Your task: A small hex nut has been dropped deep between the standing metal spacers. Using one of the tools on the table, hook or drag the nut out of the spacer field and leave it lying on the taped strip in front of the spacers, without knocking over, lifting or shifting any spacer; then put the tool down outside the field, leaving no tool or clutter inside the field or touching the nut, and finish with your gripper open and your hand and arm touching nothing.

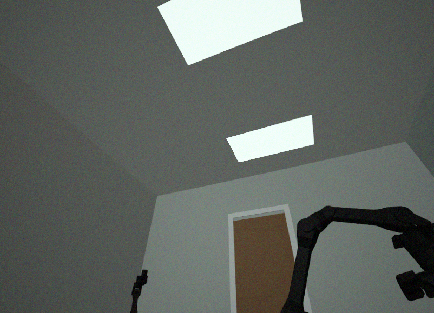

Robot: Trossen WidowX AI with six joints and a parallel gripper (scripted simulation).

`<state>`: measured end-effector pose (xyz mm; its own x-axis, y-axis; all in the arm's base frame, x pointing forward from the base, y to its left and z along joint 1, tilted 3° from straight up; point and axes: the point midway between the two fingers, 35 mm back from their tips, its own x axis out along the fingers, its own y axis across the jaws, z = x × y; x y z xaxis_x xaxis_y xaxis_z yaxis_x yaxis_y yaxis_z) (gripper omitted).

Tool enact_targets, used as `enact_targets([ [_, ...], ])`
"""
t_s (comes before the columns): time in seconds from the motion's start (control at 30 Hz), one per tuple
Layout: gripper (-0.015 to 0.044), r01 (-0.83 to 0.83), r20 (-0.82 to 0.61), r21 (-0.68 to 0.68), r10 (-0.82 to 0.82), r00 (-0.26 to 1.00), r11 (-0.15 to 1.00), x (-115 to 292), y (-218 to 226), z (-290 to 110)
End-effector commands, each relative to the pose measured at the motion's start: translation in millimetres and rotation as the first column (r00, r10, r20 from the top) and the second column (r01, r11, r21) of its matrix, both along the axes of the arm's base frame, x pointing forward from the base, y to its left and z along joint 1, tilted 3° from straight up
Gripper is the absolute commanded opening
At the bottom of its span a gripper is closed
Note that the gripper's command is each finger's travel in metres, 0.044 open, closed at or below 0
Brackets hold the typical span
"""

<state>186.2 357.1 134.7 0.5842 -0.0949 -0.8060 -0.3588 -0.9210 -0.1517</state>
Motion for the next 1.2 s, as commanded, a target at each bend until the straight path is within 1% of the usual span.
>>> enact_targets([
  [0.0, 0.0000, 0.002, 0.005, -0.006, -0.002, 1.000, 1.000, 1, -1, -5],
  [1.17, 0.0000, 0.002, 0.006, -0.006, -0.002, 1.000, 1.000, 2, 0, -34],
])
